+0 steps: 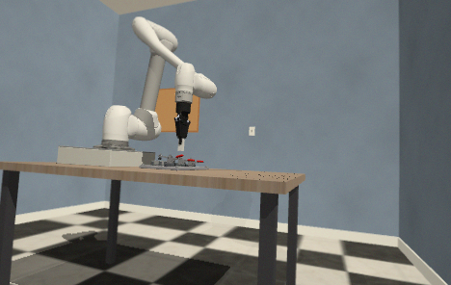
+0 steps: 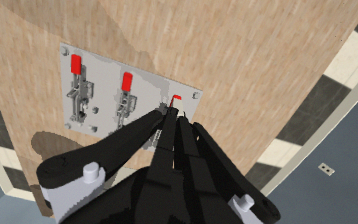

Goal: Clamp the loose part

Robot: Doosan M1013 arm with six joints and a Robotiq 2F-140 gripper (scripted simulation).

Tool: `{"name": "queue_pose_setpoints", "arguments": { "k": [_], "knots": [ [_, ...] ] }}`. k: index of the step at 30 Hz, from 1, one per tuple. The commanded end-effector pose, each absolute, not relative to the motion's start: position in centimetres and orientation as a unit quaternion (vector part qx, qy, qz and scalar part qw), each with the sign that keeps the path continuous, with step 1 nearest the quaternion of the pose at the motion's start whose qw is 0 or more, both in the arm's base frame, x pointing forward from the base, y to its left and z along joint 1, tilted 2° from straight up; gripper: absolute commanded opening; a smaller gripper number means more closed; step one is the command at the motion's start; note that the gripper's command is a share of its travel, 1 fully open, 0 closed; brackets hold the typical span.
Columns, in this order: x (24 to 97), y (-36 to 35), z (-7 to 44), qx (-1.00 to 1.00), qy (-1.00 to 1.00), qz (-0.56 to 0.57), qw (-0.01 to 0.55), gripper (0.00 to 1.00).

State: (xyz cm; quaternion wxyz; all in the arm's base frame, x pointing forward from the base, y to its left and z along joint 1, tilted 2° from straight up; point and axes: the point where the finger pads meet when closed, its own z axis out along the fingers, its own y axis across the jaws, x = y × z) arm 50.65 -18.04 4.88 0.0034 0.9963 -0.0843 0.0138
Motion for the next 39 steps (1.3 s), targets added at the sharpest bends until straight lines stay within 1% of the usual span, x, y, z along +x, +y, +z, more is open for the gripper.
{"name": "queue_pose_setpoints", "arguments": {
  "k": [1,24,39],
  "knots": [
    [50.6,-18.0,4.9,0.996,-0.084,0.014,0.003,0.10],
    [50.7,-18.0,4.9,0.996,-0.084,0.014,0.003,0.10],
    [50.7,-18.0,3.5,0.996,-0.084,0.014,0.003,0.10]
  ]
}}
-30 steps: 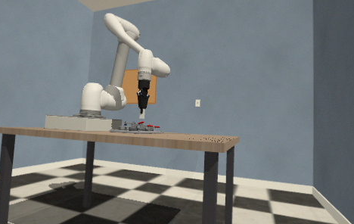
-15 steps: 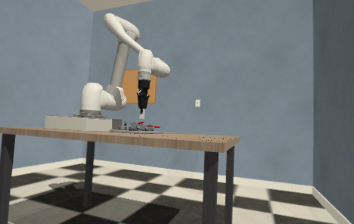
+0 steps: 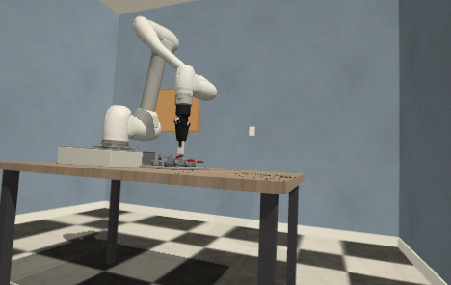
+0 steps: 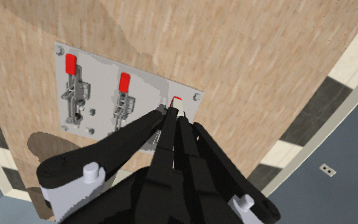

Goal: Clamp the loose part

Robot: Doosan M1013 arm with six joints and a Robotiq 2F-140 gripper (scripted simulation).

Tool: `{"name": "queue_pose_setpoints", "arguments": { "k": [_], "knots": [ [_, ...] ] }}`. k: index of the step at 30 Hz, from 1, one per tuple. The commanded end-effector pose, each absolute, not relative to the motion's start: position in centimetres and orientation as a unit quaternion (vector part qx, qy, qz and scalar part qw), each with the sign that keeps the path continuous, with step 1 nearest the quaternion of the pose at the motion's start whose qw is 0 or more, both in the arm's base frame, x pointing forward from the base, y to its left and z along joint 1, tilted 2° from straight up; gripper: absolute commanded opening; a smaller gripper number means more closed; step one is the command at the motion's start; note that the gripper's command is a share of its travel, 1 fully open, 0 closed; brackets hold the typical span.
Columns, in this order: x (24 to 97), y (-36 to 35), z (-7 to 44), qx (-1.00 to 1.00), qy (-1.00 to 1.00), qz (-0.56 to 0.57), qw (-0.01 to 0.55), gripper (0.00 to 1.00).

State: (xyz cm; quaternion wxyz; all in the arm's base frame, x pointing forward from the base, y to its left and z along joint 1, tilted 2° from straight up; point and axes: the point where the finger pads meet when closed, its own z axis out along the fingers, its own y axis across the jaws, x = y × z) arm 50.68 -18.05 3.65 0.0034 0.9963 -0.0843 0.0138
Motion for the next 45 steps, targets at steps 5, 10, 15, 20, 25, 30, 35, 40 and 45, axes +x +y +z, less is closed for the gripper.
{"name": "queue_pose_setpoints", "arguments": {
  "k": [5,10,15,20,25,30,35,40,45],
  "knots": [
    [50.69,-18.04,3.52,0.996,-0.084,0.014,0.003,0.10],
    [50.69,-18.04,3.52,0.996,-0.084,0.014,0.003,0.10],
    [50.69,-18.04,3.52,0.996,-0.084,0.014,0.003,0.10],
    [50.69,-18.04,3.44,0.996,-0.084,0.014,0.003,0.10],
    [50.69,-18.05,3.32,0.996,-0.084,0.014,0.003,0.10],
    [50.69,-18.05,3.32,0.996,-0.084,0.014,0.003,0.10],
    [50.69,-18.05,3.32,0.996,-0.084,0.014,0.003,0.10],
    [50.70,-18.05,3.24,0.996,-0.084,0.014,0.003,0.10],
    [50.70,-18.05,3.12,0.996,-0.084,0.014,0.003,0.10]
  ]
}}
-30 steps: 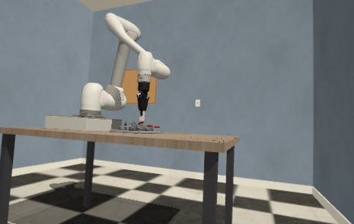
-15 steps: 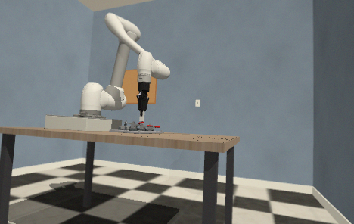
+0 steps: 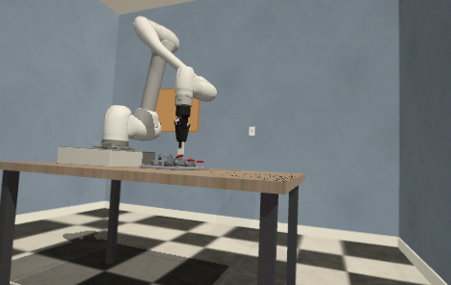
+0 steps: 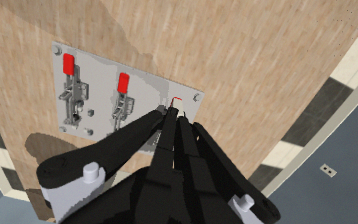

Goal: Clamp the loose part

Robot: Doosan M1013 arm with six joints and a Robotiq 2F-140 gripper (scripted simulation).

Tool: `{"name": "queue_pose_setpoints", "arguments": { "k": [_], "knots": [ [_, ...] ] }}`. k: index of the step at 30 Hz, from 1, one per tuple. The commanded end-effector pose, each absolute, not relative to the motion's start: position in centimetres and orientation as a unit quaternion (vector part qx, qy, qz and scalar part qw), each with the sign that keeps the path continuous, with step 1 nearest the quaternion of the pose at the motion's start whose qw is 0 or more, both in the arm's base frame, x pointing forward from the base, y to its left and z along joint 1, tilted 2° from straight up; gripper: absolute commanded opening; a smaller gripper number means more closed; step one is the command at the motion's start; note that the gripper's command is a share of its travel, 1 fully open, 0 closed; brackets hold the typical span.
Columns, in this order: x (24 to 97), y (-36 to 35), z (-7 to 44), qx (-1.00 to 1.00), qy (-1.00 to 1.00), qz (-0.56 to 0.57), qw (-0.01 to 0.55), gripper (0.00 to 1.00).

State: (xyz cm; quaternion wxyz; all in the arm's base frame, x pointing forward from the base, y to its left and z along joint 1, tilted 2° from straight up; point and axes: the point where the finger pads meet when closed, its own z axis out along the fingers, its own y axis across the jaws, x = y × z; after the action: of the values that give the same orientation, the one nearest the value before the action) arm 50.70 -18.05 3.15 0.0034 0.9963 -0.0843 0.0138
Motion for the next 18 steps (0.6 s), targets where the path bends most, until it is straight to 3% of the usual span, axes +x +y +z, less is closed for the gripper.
{"name": "queue_pose_setpoints", "arguments": {
  "k": [1,18],
  "knots": [
    [50.70,-18.05,3.12,0.996,-0.084,0.014,0.003,0.10],
    [50.70,-18.05,2.96,0.996,-0.084,0.014,0.003,0.10]
  ]
}}
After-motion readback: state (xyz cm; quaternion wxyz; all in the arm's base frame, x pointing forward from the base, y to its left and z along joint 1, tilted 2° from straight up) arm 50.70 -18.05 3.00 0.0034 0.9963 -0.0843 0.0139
